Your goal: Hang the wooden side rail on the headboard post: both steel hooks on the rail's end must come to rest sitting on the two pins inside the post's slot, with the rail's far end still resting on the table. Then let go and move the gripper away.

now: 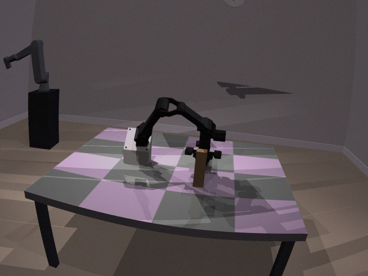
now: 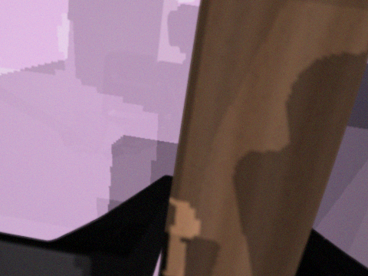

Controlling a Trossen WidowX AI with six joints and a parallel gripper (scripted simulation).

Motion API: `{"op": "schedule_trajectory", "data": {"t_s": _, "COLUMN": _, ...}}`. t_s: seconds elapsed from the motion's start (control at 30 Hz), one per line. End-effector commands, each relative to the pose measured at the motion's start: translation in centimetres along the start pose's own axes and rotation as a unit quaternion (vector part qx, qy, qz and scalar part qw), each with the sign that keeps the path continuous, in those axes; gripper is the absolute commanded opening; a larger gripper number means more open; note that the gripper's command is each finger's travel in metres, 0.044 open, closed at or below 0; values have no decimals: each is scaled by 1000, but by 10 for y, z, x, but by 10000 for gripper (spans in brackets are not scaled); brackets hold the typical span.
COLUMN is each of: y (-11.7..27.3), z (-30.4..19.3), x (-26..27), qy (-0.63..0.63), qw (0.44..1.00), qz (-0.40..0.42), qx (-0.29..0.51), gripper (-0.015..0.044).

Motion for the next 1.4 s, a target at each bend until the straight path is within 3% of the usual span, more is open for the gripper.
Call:
{"op": "schedule_trajectory", "data": {"t_s": 0.0, "y": 3, "z": -3, "x": -2, "qy": -1, "qw": 1000, "qz": -5, "qx": 1, "gripper": 0}}
{"op": "schedule_trajectory", "data": {"t_s": 1.37, "y": 3, "z": -7, "x": -2, "qy": -1, "qw": 1000, "qz": -5, "qx": 1, "gripper": 0}}
Point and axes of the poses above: the point midway between the two fingers, 35 mm back from their tips, its own y axis back along the fingers, its own x axis across the jaws, z = x × y, the point moved 2 cm from there along y, back along the fingers, and after that the axes turned 4 degrees about -y, right-handed, at the moved point
